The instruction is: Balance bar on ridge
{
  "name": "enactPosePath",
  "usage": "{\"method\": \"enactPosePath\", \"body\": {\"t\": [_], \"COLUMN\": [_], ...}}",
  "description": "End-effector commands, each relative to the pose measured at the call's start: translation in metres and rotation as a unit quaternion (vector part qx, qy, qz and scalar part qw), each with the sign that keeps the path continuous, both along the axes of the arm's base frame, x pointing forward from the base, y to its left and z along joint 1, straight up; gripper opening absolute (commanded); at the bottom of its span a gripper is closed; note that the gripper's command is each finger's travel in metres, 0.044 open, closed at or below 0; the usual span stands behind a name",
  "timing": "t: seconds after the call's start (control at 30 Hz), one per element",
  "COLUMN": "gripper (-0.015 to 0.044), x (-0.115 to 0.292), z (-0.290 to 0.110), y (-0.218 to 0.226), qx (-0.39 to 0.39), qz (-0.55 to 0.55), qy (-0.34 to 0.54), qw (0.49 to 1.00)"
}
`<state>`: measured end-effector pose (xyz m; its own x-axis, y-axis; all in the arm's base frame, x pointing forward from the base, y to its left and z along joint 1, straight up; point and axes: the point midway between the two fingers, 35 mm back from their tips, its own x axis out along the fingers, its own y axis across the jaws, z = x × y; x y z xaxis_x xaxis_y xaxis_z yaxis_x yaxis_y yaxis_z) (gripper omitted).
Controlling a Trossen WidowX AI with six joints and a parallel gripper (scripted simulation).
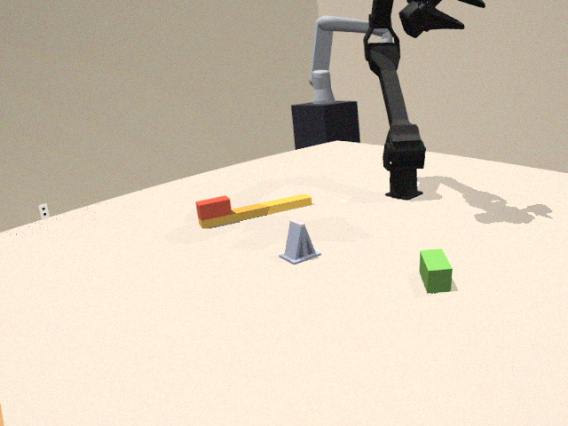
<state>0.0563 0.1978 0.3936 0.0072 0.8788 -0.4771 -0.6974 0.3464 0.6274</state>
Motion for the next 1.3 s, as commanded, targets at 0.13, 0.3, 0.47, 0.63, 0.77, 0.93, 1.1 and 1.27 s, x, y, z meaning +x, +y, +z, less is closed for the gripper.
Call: {"method": "enactPosePath", "body": {"t": [0.13,0.3,0.47,0.63,0.77,0.93,1.1,1.27], "gripper": [0.0315,0.0315,0.0315,0.0315,0.0315,0.0315,0.0315,0.0315], "x": [0.047,0.073,0.099,0.124,0.143,0.165,0.186,0.204], "z": [-0.019,-0.03,-0.04,-0.05,-0.06,-0.072,-0.085,-0.098], "y": [0.002,-0.002,-0.01,-0.021,-0.031,-0.047,-0.065,-0.086], "qx": [-0.046,-0.072,-0.096,-0.121,-0.143,-0.17,-0.198,-0.226], "qz": [-0.07,-0.108,-0.149,-0.188,-0.216,-0.249,-0.278,-0.305], "qy": [-0.009,-0.012,-0.012,-0.01,-0.006,0.001,0.008,0.018], "qw": [0.996,0.992,0.984,0.975,0.966,0.953,0.94,0.925]}}
